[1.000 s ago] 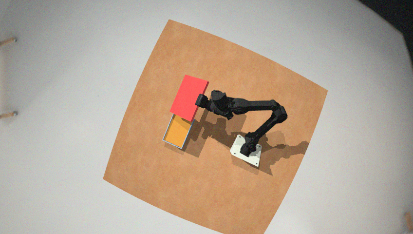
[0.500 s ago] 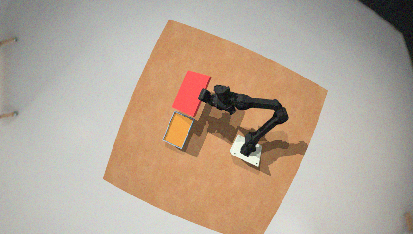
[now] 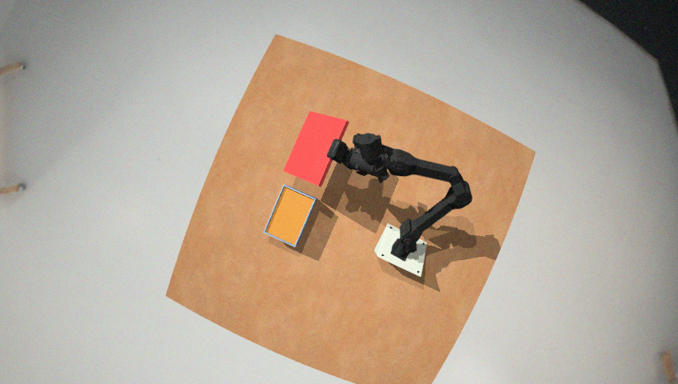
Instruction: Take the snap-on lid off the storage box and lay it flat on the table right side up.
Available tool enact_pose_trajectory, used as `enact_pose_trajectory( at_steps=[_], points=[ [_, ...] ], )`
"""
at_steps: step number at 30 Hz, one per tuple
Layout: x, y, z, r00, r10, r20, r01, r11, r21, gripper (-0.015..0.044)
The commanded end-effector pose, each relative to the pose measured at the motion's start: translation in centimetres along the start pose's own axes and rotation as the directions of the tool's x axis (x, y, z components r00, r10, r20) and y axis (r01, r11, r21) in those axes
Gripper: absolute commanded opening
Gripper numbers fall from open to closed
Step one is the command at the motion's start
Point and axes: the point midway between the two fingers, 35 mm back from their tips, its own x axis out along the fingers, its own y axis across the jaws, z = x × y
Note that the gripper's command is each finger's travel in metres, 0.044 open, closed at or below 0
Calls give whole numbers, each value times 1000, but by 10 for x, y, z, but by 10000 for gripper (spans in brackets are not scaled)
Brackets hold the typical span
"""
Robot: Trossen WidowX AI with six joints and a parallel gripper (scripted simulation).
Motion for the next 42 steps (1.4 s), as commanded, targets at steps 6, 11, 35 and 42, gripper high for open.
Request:
enact_pose_trajectory(
  at_steps=[6,11,35,42],
  points=[
    [-5,1,22,1000,15,0,-15,1000,5,0],
    [-5,1,32,1000,15,1,-15,1000,5,0],
    [-8,-2,75,1000,16,3,-16,1000,5,0],
    [-4,-7,70,1000,16,3,-16,1000,5,0]
  ],
)
